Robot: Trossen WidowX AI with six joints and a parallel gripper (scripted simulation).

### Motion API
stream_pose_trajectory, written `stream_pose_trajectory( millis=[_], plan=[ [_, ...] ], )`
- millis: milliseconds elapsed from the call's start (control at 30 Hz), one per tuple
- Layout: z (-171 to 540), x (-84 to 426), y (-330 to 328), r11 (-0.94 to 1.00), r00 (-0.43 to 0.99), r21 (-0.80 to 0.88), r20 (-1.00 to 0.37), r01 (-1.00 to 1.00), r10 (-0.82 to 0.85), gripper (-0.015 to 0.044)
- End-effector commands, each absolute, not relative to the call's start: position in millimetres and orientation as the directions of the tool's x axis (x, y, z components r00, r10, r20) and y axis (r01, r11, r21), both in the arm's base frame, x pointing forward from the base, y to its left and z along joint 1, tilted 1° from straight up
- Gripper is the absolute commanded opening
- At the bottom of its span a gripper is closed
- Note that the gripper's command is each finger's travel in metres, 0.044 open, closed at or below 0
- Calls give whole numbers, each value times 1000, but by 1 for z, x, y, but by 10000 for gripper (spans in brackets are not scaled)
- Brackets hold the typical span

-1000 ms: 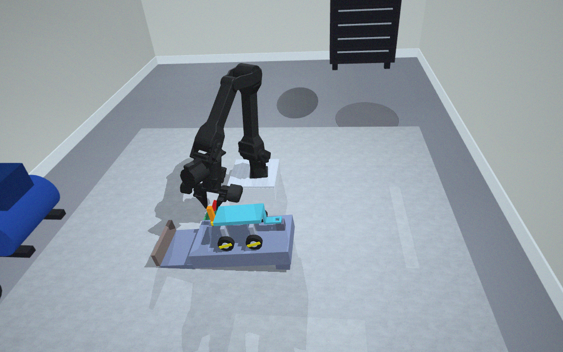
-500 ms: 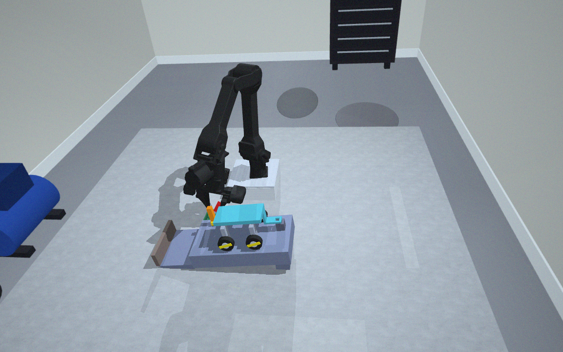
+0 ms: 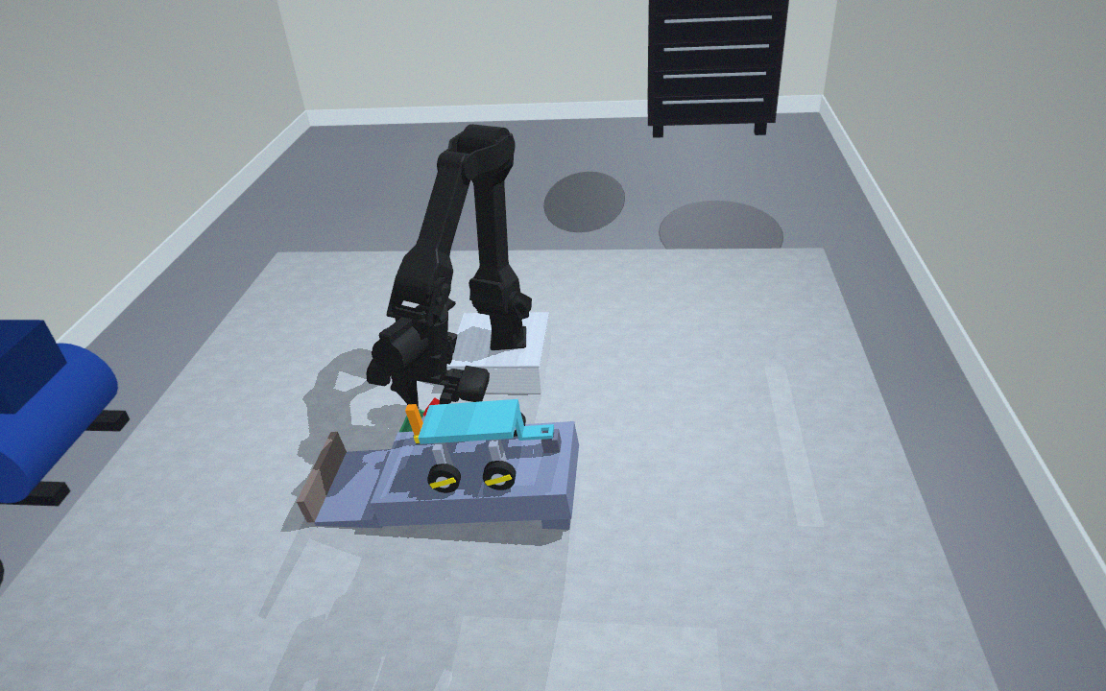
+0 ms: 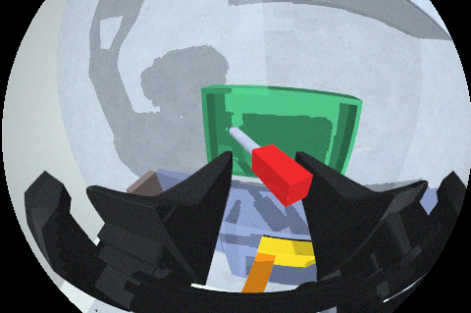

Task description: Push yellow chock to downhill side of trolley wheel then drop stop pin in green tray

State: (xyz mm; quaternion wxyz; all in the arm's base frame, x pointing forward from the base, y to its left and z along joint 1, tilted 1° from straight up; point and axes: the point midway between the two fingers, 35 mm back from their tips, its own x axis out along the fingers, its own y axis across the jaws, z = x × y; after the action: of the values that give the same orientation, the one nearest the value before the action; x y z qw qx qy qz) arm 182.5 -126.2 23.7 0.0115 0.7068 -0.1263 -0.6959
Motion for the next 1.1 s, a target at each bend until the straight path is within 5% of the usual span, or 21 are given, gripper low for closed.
stream_pose_trajectory(
  millis=[0, 1067],
  plan=[
    [22, 183, -124, -966, -3, 197, -980, -166, -199, 190],
    [9, 186, -108, -967, -3, 195, -980, -166, -197, 190]
  ],
)
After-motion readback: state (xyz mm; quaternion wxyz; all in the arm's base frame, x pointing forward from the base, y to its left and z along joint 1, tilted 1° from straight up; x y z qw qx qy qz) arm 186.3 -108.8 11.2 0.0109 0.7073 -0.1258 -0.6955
